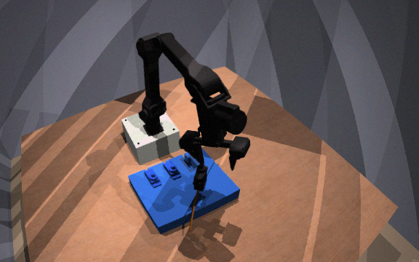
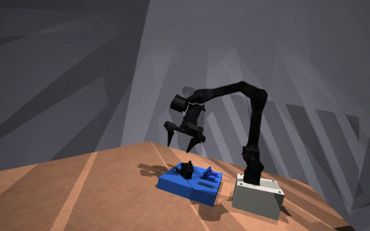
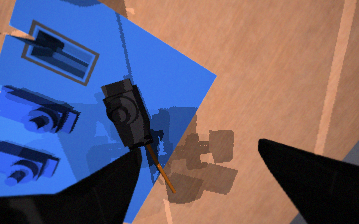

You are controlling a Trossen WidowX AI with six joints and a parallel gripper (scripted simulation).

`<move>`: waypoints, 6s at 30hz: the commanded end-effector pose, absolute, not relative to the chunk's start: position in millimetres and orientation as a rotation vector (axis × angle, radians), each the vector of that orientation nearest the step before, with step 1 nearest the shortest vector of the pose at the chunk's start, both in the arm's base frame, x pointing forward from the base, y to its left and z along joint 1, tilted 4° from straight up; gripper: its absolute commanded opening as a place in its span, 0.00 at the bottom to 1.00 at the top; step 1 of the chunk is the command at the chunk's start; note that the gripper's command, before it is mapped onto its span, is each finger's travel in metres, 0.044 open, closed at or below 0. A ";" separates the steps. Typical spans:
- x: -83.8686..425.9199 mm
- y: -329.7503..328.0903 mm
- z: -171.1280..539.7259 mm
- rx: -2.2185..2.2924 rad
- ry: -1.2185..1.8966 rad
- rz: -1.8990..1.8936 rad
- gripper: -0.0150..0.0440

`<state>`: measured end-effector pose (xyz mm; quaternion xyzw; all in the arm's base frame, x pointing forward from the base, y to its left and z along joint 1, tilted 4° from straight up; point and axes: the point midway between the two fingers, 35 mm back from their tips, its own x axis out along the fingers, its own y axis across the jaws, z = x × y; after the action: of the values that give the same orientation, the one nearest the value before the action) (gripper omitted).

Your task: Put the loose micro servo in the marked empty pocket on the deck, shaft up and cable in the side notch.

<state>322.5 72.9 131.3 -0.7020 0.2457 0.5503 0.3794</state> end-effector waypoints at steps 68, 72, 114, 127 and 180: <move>286.7 38.0 88.3 -1.870 0.676 1.690 0.25; 288.5 38.1 88.5 -1.870 0.676 1.690 0.25; 275.3 69.9 86.6 -1.407 1.061 1.267 0.25; 275.3 69.9 86.7 -1.061 1.253 0.949 0.25; 238.2 68.4 83.1 -0.048 1.481 0.024 0.25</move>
<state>250.1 69.6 83.6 -0.0225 0.6758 0.0137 0.7366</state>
